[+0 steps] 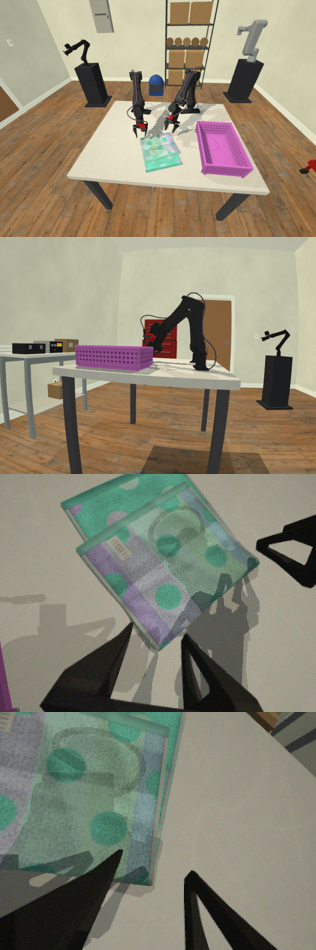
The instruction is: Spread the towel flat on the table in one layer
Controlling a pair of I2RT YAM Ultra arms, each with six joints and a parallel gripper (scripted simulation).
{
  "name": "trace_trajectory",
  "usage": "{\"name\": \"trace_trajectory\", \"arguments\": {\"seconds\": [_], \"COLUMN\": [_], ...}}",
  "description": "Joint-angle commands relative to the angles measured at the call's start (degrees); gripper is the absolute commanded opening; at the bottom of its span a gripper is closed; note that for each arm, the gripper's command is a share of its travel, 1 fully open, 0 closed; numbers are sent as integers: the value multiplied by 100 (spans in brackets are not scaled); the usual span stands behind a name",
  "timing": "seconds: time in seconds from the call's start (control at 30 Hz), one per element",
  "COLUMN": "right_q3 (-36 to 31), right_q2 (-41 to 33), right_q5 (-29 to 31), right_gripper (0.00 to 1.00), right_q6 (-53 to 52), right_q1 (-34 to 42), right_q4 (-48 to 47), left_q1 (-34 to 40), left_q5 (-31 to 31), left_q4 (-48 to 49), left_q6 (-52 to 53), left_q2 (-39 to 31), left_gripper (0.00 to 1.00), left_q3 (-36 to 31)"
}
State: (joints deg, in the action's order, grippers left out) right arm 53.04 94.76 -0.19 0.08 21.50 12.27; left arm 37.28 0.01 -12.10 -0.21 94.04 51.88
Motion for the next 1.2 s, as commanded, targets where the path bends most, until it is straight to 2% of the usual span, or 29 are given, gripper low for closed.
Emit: {"name": "trace_trajectory", "arguments": {"seconds": [0.0, 0.23, 0.27, 0.33, 0.37, 0.43, 0.47, 0.53, 0.57, 0.67, 0.7, 0.73, 0.87, 0.93, 1.17], "right_q3": [490, 735, 1110, 1155, 1652, 1749, 2295, 2438, 2965, 3049, 3192, 3619, 3943, 3984, 4008], "right_q2": [-400, -98, 119, 144, 410, 466, 751, 837, 1114, 1163, 1236, 1466, 1632, 1651, 1581], "right_q5": [31, 31, 34, 21, 23, 22, 23, 24, 25, 24, 23, 26, 23, 23, 23], "right_gripper": [64, 64, 64, 64, 64, 64, 64, 64, 64, 64, 64, 64, 64, 64, 64], "right_q6": [27, 31, 27, 26, 21, 22, 18, 19, 16, 17, 18, 17, 17, 17, 16], "right_q1": [3, 51, 99, 98, 137, 135, 172, 149, 202, 201, 125, 208, 219, 197, 193], "right_q4": [697, 890, 1009, 1058, 1224, 1315, 1496, 1616, 1788, 1857, 1988, 2126, 2337, 2375, 2399], "left_q1": [-18, -119, -269, -270, -464, -463, -662, -660, -831, -830, -715, -946, -989, -945, -932], "left_q5": [-47, -45, -43, -48, -44, -46, -38, -34, -29, -25, -17, 9, -8, -9, -8], "left_q4": [-703, -903, -1038, -1068, -1251, -1307, -1502, -1575, -1755, -1797, -1873, -2013, -2158, -2174, -2191], "left_q6": [15, 14, 14, 17, 19, 20, 23, 23, 25, 24, 26, 23, 24, 26, 26], "left_q2": [-428, -165, -44, -21, 138, 184, 366, 434, 625, 663, 719, 884, 999, 809, 813], "left_gripper": [64, 64, 64, 64, 64, 64, 64, 64, 64, 64, 64, 64, 64, 64, 64], "left_q3": [493, 702, 984, 1016, 1400, 1468, 1897, 1997, 2417, 2475, 2569, 2911, 3138, 3158, 3171]}}
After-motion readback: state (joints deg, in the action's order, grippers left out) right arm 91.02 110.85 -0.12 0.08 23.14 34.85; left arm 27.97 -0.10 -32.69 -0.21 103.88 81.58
